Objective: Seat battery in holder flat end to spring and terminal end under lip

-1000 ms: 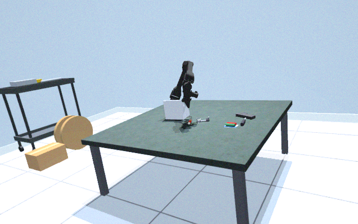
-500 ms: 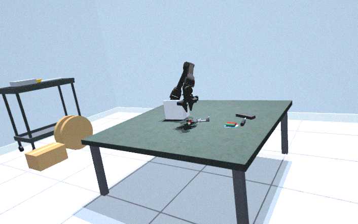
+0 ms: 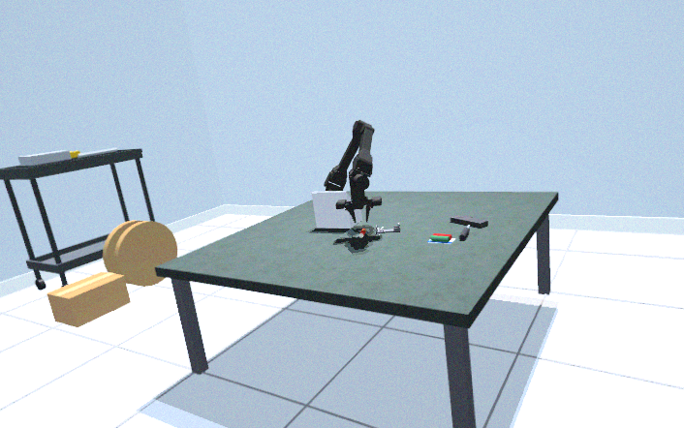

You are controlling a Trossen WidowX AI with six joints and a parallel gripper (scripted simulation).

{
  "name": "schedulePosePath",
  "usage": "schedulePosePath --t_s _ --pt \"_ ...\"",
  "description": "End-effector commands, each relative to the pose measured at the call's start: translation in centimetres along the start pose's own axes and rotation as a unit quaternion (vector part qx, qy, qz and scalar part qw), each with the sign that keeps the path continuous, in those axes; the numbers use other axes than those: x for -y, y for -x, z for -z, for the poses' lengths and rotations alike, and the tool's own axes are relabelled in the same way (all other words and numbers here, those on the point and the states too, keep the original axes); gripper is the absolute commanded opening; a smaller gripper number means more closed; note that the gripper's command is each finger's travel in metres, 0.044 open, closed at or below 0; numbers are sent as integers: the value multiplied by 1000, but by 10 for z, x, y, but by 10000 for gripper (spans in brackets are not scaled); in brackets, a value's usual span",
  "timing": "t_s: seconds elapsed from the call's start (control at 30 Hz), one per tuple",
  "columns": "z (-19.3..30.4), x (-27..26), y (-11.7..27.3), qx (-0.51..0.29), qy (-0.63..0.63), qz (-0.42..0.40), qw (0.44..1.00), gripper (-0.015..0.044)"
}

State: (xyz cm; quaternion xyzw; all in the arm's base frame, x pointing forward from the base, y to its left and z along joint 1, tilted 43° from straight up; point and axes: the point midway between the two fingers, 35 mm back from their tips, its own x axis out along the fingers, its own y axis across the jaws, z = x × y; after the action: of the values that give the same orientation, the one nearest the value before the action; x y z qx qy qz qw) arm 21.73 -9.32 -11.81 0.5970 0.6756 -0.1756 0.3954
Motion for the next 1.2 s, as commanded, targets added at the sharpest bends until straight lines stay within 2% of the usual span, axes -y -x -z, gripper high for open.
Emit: schedulePosePath --t_s 0.0,1.17 --pt "0 0 -4 0 -41 -2 999 222" --pt "0 -1 -53 -1 -40 -3 999 222"
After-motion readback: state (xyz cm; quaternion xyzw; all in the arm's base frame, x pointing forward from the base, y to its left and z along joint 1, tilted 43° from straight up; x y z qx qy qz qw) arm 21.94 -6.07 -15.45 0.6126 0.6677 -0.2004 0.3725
